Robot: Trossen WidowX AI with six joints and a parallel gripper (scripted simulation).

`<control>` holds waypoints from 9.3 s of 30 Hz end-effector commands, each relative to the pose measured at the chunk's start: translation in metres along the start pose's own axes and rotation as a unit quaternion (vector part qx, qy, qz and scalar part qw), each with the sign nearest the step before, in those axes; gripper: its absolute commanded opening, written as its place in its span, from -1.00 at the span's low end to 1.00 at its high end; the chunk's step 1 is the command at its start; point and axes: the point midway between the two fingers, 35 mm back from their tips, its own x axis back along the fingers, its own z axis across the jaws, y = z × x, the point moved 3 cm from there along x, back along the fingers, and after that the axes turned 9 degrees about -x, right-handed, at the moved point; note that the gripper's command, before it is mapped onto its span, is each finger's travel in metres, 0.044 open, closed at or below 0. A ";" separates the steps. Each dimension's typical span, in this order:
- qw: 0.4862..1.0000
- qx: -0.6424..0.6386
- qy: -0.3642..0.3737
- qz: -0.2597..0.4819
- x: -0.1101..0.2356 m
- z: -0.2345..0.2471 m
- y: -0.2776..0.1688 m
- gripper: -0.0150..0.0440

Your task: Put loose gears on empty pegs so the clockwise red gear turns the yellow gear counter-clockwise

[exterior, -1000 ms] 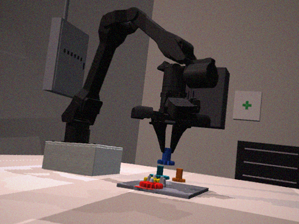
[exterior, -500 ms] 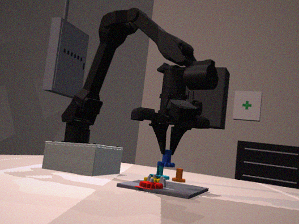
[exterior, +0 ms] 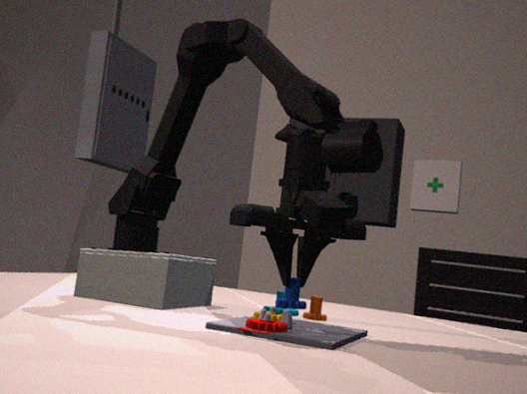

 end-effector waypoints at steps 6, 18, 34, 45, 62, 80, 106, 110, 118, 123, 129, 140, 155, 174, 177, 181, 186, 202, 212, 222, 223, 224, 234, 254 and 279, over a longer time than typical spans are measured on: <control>0.995 -0.103 -0.003 0.001 -0.015 -0.001 -0.001 -0.49; 0.980 -0.200 -0.003 0.000 -0.021 -0.002 0.000 -0.49; 1.000 -0.016 -0.003 0.001 -0.024 -0.001 -0.001 -0.49; 1.000 0.010 -0.003 0.001 -0.026 -0.001 0.000 -0.49; 0.981 -0.194 -0.003 0.000 -0.028 -0.002 0.000 -0.40; 0.996 -0.088 -0.003 0.001 0.022 -0.001 -0.001 -0.02; 0.981 0.191 0.004 0.010 0.009 0.136 -0.230 1.00; 0.981 0.191 0.004 0.010 -0.006 0.135 -0.231 1.00; 0.981 0.191 0.004 0.010 -0.014 0.135 -0.231 1.00; 0.981 0.191 0.004 0.010 -0.022 0.136 -0.231 1.00; 0.981 0.191 0.004 0.010 -0.031 0.136 -0.232 1.00; 0.981 0.191 0.004 0.010 -0.035 0.136 -0.232 0.91; 0.981 0.191 0.004 0.010 -0.035 0.136 -0.232 -0.29; 0.981 0.191 0.005 0.010 -0.011 0.142 -0.229 -0.49; 0.981 0.191 0.005 0.009 -0.004 0.144 -0.228 -0.49; 0.981 0.191 0.005 0.009 0.007 0.145 -0.228 -0.49; 0.981 0.191 0.005 0.009 0.020 0.147 -0.226 -0.49; 0.981 0.191 0.005 0.009 0.064 0.148 -0.224 -0.49; 0.981 0.191 0.005 0.009 0.091 0.145 -0.223 -0.49; 0.981 0.191 0.005 0.009 0.109 0.142 -0.223 -0.49; 0.981 0.191 0.005 0.009 0.109 0.142 -0.222 -0.49; 0.981 0.191 0.005 0.009 0.109 0.142 -0.221 -0.49; 0.981 0.191 0.004 0.008 0.099 0.135 -0.196 -0.49; 0.982 0.191 0.003 0.005 0.080 0.116 -0.149 -0.49; 0.981 0.195 0.002 0.006 0.057 0.081 -0.100 -0.49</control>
